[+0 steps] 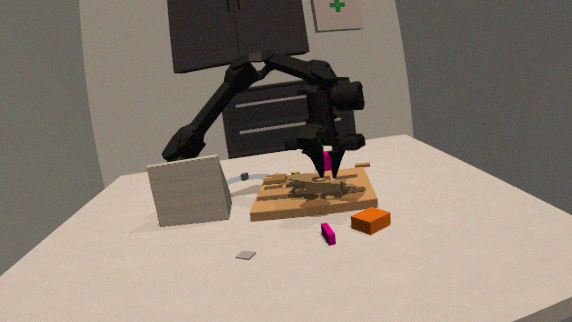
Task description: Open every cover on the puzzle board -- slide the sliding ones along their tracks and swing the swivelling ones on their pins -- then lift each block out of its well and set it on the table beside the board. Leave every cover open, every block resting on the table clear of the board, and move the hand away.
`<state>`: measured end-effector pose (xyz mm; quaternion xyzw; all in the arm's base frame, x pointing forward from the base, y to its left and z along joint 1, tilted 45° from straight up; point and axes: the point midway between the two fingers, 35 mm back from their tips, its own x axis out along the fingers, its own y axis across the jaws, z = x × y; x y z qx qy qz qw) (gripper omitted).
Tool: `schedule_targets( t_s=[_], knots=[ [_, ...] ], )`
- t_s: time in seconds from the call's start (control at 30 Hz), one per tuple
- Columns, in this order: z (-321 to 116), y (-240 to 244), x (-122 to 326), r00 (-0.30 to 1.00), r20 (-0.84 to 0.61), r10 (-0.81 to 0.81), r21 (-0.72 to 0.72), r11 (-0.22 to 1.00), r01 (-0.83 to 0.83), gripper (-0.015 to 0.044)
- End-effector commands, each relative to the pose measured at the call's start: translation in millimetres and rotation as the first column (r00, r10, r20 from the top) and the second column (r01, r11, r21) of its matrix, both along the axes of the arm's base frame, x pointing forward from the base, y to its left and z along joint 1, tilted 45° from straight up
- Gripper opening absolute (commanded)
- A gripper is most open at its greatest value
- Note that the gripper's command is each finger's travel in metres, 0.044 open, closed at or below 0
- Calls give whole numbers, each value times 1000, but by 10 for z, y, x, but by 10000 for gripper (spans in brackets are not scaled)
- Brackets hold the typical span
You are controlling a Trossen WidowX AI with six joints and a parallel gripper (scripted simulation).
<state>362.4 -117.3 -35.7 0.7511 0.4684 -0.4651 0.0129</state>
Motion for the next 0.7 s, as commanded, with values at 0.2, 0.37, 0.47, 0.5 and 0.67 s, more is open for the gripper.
schedule_targets(
  t_s=[0.2, 0.37, 0.47, 0.5, 0.67],
  knots=[
    [-50, 48, 13, 987, 112, 113, -23, 994, -111, 144],
    [-73, 71, 19, 972, 165, 170, -41, 985, -165, 144],
    [-86, 85, 22, 959, 196, 204, -54, 979, -197, 144],
    [-91, 89, 23, 955, 206, 215, -58, 976, -208, 144],
    [-114, 112, 27, 928, 256, 271, -81, 962, -259, 144]
  ],
)
